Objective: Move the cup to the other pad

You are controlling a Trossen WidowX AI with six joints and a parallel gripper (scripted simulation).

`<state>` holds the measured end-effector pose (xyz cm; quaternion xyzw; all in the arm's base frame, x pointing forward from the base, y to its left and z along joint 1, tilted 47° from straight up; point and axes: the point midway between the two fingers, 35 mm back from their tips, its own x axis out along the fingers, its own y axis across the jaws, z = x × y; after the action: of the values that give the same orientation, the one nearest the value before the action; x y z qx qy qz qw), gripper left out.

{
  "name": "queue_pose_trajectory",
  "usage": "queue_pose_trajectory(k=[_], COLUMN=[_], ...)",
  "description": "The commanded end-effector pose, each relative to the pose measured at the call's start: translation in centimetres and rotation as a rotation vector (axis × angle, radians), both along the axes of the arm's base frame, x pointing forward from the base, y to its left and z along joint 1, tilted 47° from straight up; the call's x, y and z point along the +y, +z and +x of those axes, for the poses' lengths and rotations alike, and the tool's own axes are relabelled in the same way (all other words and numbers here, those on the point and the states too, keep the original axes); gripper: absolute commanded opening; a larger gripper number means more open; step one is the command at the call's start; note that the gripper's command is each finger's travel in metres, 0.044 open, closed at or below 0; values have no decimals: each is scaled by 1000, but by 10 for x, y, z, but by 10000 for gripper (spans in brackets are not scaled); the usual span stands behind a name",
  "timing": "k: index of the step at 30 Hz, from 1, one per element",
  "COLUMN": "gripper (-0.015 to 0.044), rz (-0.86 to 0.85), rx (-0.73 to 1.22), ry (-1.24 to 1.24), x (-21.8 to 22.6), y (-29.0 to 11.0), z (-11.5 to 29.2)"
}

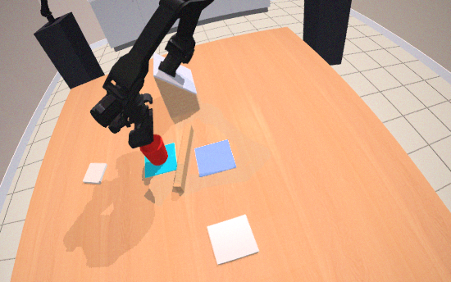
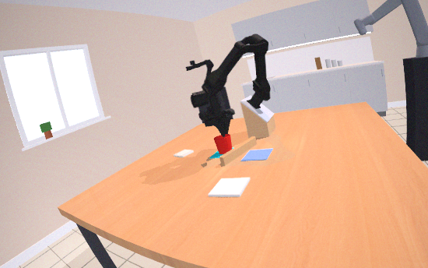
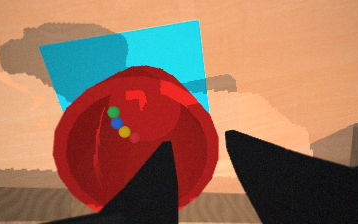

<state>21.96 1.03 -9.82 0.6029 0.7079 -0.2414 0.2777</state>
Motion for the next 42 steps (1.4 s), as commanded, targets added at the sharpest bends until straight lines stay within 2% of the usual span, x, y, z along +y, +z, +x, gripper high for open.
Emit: queue_pose_trajectory(k=[1,15,27,42], gripper=[128,128,440,440], rz=[-8,-5,-1,-8], rx=[-12,-10,-4,-9], ry=[0,-1,-3,-1], x=[-8,-17,-20,-59], y=[5,19,22,64], z=[4,0,1,2])
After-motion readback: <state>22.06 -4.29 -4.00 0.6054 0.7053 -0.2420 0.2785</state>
